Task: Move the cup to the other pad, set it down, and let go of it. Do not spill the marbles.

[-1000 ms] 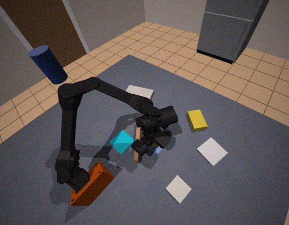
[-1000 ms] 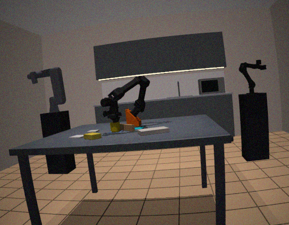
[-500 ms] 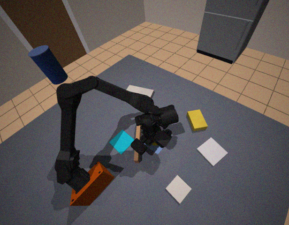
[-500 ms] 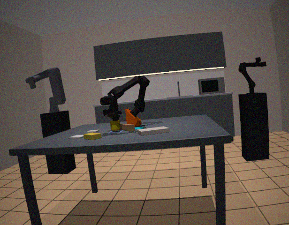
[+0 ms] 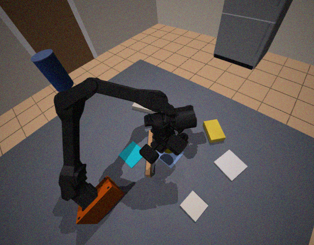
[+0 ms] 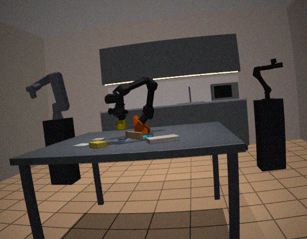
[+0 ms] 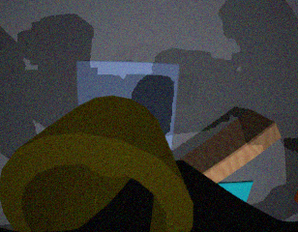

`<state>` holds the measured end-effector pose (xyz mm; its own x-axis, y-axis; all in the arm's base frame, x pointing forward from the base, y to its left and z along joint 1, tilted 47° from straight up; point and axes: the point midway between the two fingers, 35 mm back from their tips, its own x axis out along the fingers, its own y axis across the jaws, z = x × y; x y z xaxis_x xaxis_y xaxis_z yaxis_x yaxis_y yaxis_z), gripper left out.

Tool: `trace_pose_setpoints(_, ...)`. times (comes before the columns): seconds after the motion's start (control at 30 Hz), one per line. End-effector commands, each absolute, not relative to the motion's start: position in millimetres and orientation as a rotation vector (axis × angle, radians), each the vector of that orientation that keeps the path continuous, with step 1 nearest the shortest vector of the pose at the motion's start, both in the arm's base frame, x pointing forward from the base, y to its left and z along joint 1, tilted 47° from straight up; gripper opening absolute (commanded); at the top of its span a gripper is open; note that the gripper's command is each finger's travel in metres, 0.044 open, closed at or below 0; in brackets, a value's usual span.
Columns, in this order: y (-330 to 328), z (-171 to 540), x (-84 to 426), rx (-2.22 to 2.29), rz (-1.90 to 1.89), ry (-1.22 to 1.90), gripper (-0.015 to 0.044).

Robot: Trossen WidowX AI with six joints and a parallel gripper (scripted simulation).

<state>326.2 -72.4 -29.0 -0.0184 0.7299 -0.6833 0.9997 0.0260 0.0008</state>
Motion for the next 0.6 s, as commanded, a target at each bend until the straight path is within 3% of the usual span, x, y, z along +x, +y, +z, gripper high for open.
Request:
trace_pose_setpoints(0.0,-75.9,-25.5,326.4,1.746,-0.689,1.802,0.0000)
trace_pose_setpoints(0.57,-73.8,-27.2,325.6,1.756,-0.692,1.799,0.0000)
